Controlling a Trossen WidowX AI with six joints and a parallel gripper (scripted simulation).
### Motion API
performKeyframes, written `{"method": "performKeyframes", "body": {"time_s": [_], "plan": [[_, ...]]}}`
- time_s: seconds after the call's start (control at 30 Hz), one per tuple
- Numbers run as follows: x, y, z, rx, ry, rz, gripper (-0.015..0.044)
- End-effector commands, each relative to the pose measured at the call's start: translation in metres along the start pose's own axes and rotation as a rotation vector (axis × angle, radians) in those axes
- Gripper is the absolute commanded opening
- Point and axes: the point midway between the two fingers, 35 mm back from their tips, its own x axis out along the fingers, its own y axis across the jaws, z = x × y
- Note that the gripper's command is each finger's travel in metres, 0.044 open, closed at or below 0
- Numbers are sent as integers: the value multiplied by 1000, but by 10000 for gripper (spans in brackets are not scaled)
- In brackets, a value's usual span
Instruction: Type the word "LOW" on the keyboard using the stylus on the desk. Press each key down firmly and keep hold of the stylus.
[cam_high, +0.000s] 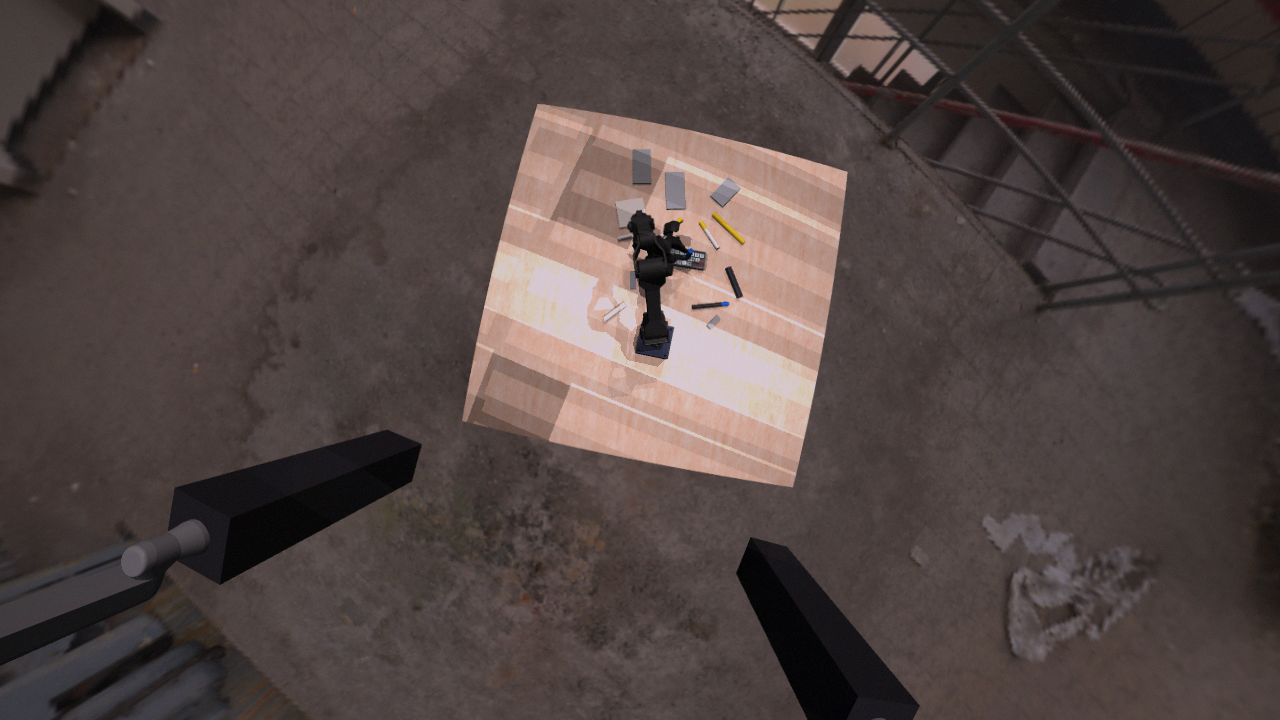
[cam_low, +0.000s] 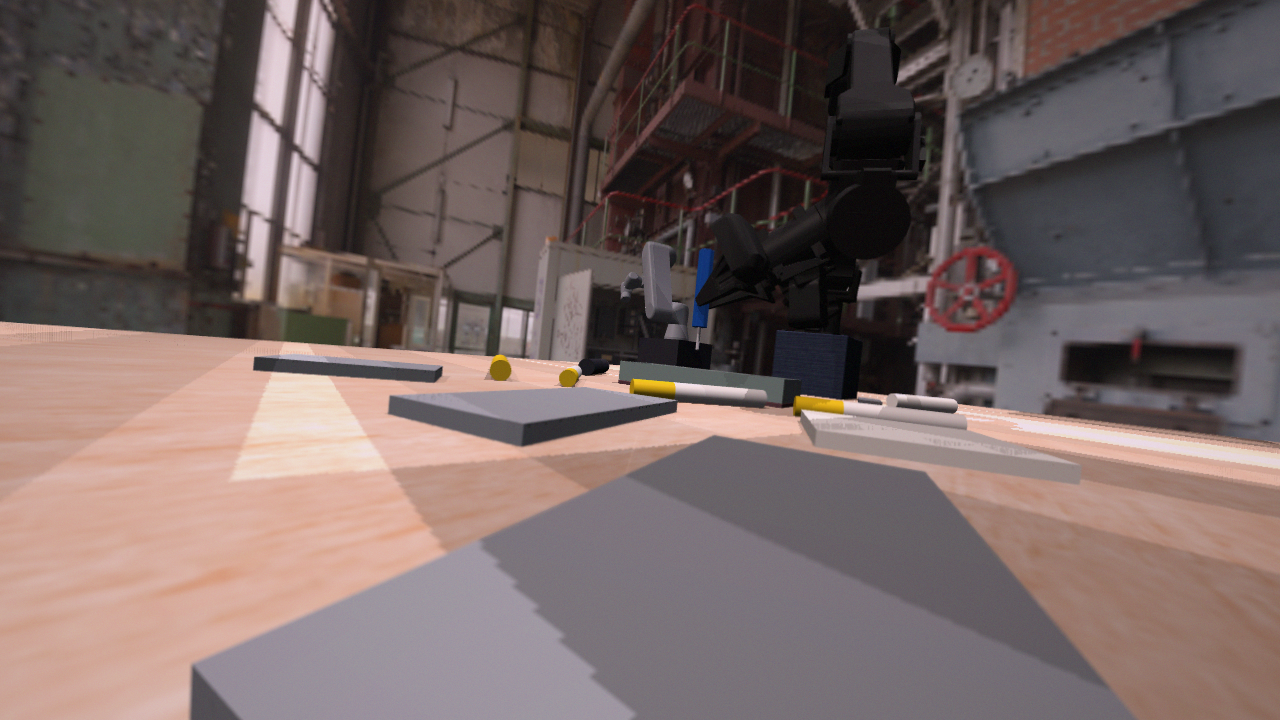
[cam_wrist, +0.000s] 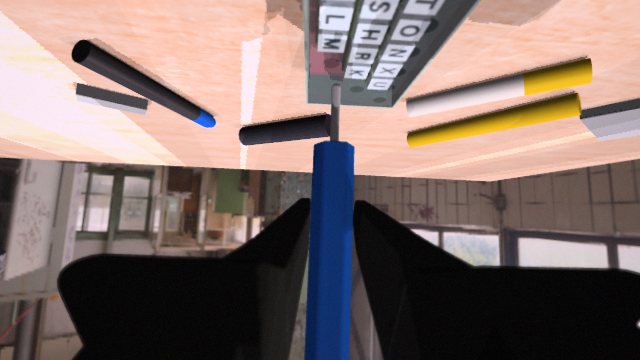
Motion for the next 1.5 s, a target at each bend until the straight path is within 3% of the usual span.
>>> {"method": "performKeyframes", "body": {"time_s": [0.0, 0.13, 0.53, 0.9, 1.0, 1.47], "plan": [[0, 0, 0, 0, 0, 0, 58], [0, -2, 0, 0, 0, 0, 0], [1, -38, -6, -4, 7, 1, 0], [12, -38, 11, -5, 8, 1, 0], [13, -37, 13, -5, 8, 1, 79], [13, -37, 13, -5, 8, 1, 81]]}}
